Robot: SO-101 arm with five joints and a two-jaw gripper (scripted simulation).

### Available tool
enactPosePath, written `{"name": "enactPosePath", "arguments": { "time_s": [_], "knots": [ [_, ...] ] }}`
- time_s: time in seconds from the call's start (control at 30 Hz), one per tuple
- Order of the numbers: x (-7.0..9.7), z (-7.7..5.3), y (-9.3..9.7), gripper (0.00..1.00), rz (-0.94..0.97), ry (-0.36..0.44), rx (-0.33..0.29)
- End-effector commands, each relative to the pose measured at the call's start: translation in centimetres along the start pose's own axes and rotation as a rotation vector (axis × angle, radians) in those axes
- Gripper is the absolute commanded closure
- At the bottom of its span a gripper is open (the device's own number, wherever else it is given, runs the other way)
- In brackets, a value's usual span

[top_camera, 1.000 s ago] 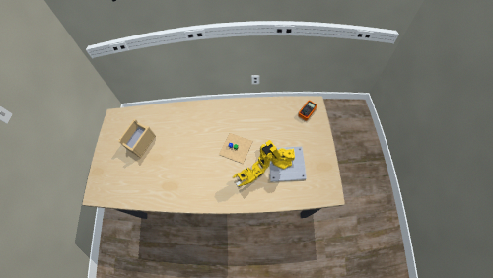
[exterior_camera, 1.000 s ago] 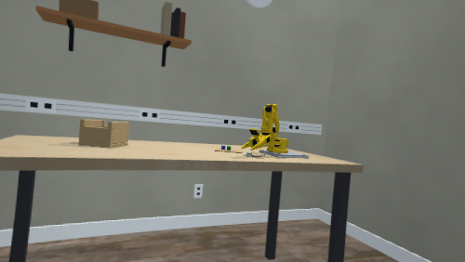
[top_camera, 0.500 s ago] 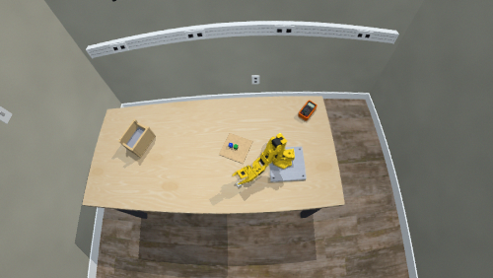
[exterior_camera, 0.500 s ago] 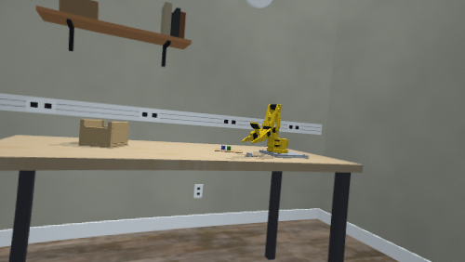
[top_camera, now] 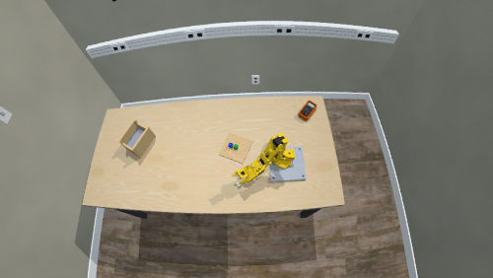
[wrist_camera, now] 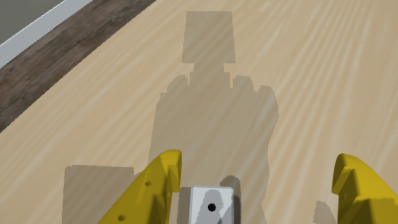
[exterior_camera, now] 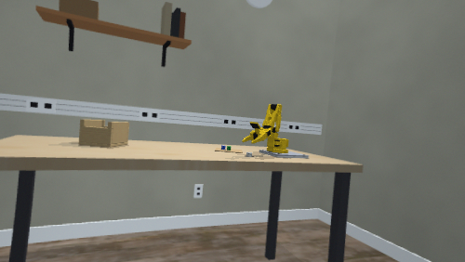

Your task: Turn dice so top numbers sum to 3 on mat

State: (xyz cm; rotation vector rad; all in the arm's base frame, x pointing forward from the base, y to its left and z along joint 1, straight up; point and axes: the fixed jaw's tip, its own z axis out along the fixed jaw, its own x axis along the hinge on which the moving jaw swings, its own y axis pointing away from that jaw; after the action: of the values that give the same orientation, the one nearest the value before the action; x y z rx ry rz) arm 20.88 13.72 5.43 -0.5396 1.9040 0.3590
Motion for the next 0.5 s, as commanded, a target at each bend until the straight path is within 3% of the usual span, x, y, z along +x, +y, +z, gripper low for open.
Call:
{"name": "enactPosePath", "arguments": {
  "time_s": [0.0, 0.27, 0.47],
  "knots": [
    [0.2, -0.2, 0.2, 0.71, -0.011, 0.009, -0.007],
    [0.0, -0.2, 0.2, 0.71, -0.011, -0.001, -0.007],
    [-2.2, -0.5, 0.2, 0.71, -0.011, -0.096, -0.006]
  ]
}}
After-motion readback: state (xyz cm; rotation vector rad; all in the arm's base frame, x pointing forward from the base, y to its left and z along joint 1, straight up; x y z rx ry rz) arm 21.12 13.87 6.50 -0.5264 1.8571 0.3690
